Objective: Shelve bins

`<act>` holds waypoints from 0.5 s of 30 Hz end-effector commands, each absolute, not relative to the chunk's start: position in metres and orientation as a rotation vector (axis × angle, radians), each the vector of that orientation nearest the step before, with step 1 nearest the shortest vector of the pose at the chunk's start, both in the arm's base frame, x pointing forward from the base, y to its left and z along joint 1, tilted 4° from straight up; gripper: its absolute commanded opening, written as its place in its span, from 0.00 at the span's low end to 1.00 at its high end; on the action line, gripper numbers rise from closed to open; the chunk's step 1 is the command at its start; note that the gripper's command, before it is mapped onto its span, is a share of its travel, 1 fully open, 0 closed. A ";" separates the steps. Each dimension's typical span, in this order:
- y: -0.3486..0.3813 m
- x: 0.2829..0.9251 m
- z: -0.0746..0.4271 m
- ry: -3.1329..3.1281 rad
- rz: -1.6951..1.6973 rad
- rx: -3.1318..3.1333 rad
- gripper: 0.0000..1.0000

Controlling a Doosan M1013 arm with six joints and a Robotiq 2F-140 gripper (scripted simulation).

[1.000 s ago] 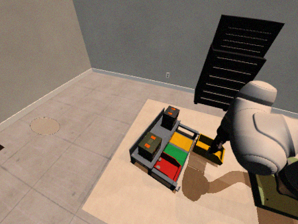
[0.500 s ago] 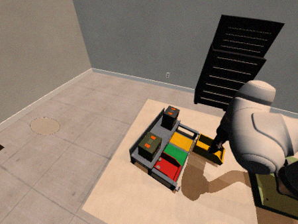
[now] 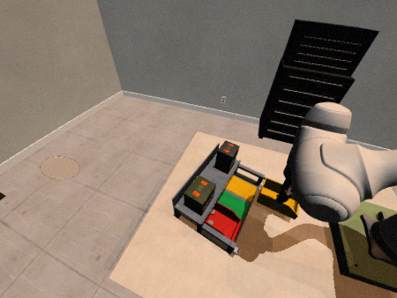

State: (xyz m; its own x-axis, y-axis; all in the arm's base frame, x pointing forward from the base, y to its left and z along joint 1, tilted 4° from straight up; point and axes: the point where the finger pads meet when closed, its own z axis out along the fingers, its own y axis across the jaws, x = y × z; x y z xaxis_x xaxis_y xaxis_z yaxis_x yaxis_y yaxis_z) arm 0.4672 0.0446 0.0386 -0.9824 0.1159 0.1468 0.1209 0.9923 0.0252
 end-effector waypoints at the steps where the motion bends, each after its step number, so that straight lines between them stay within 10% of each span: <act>1: 0.044 0.469 0.040 -2.960 -0.053 -0.176 0.10; 15: 0.044 0.473 0.043 -2.877 -0.058 -0.169 0.10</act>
